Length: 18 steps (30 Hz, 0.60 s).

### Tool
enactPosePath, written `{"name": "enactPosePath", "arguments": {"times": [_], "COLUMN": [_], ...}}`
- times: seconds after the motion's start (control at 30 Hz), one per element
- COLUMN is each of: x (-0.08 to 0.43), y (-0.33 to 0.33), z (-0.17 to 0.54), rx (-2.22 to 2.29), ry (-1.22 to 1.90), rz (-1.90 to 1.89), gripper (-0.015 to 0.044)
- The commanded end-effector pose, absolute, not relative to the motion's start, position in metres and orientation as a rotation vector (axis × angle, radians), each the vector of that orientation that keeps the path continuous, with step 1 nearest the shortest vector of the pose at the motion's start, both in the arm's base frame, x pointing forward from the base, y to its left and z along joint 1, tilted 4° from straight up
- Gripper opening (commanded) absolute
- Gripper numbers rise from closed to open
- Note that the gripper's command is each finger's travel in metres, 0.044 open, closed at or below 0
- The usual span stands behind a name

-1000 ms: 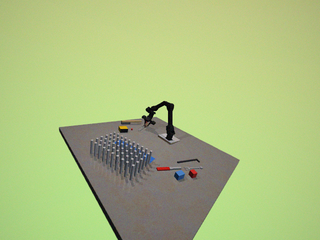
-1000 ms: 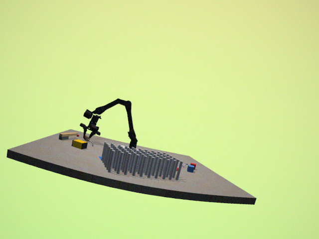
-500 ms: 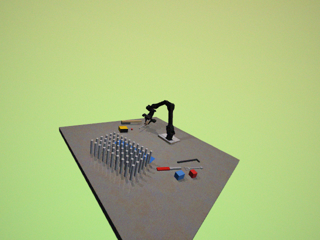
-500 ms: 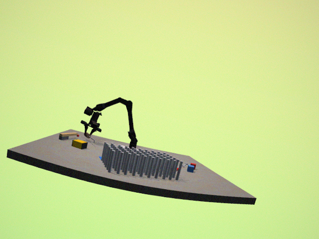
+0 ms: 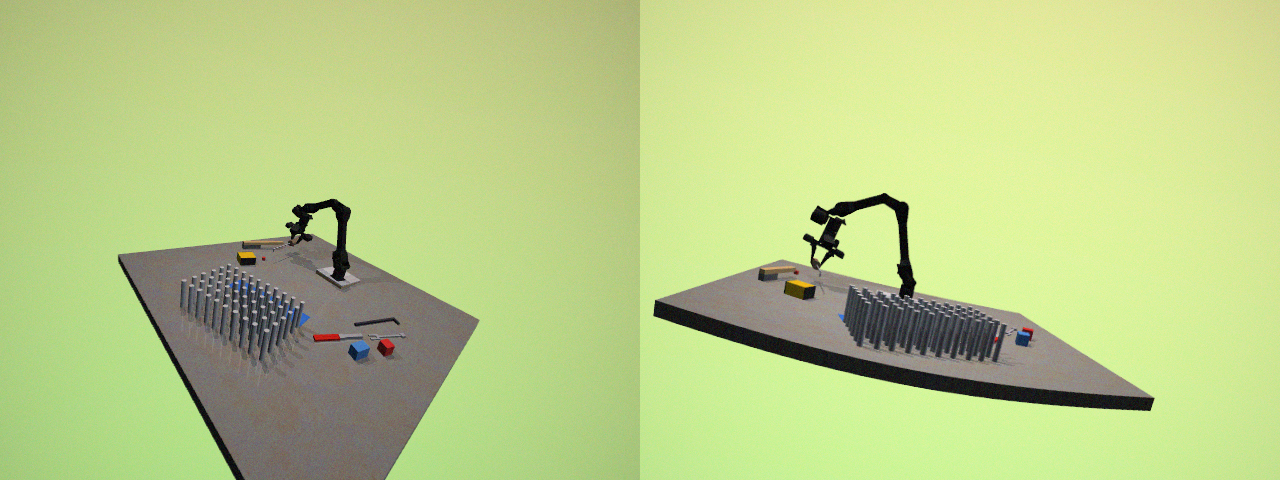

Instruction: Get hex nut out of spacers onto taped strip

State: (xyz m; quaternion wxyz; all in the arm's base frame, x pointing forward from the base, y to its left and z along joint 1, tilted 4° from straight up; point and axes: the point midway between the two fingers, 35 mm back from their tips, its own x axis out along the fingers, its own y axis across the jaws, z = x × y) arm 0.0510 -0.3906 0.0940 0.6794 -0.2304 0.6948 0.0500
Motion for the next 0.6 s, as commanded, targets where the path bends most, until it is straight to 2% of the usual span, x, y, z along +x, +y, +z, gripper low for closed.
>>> {"name": "enactPosePath", "arguments": {"times": [0.0, 0.27, 0.57], "x": [0.0529, 0.0544, 0.0544], "y": [-0.3896, -0.3891, -0.3895], "z": [0.0925, 0.0906, 0.0879], "rx": [-0.425, -0.265, -0.263], "ry": [1.586, 1.618, 1.618], "rz": [0.011, -0.181, -0.184], "gripper": [0.0000, 0.0000, 0.0000]}}
